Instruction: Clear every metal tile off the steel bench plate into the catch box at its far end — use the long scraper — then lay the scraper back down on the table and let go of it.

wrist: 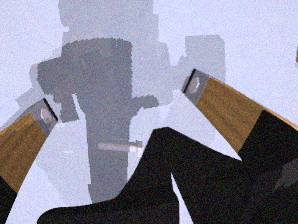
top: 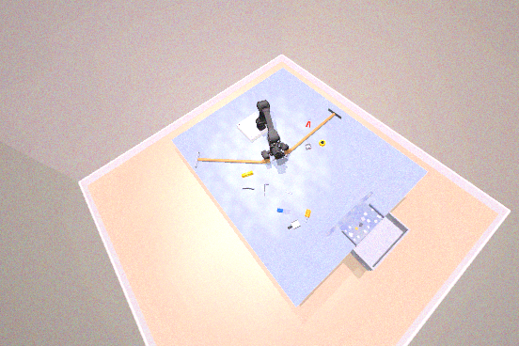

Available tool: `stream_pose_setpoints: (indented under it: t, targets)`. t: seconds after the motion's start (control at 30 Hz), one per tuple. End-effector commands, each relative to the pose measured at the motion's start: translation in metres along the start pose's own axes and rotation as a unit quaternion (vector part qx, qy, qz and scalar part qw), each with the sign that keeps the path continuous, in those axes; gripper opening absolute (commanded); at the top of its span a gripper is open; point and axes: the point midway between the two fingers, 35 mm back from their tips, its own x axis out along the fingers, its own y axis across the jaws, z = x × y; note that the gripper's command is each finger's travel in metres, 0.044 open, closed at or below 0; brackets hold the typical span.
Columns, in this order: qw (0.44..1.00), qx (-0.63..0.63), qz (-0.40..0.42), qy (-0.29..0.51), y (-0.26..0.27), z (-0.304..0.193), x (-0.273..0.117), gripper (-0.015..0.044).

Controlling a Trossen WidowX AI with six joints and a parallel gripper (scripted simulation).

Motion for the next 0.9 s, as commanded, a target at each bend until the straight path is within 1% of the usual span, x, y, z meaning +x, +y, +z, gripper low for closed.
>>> stream_pose_setpoints:
  t: [0.0, 0.87]
  targets:
    - [1.000, 0.000, -0.004, -0.002, -0.009, 0.004, -0.002, 0.0000]
    - [1.000, 0.000, -0.006, -0.002, -0.049, 0.009, -0.003, 0.0000]
